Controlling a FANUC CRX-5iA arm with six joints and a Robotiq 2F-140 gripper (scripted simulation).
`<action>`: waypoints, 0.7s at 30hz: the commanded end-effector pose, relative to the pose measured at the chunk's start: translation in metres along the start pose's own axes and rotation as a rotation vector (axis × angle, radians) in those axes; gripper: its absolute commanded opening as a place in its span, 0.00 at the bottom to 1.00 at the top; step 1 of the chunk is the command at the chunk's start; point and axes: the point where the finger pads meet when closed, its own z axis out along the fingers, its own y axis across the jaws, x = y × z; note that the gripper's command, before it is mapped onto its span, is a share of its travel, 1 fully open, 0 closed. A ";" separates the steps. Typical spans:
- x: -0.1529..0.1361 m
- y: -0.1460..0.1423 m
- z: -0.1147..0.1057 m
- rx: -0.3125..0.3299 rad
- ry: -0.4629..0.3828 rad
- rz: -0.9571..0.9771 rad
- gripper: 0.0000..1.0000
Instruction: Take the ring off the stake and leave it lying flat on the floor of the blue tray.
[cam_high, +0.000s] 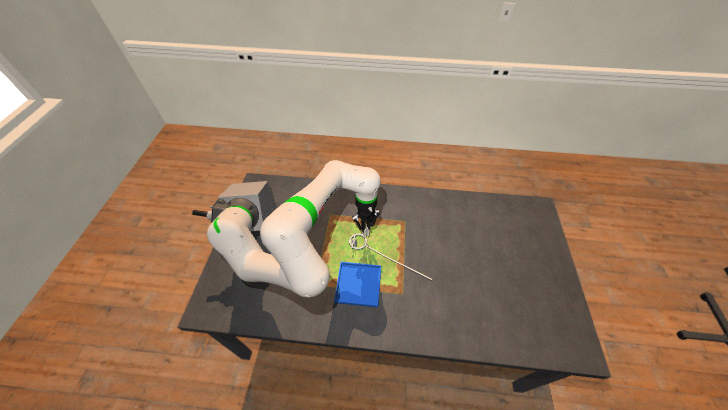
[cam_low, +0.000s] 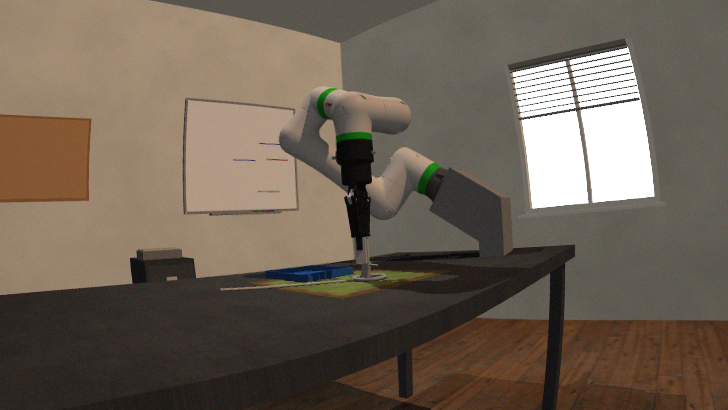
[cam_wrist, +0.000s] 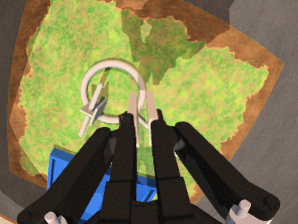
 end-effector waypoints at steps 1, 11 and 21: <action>0.000 0.001 0.002 -0.002 0.000 0.000 0.16; 0.000 0.001 0.022 -0.002 0.000 0.000 0.16; 0.000 0.001 0.030 -0.002 0.000 0.000 0.16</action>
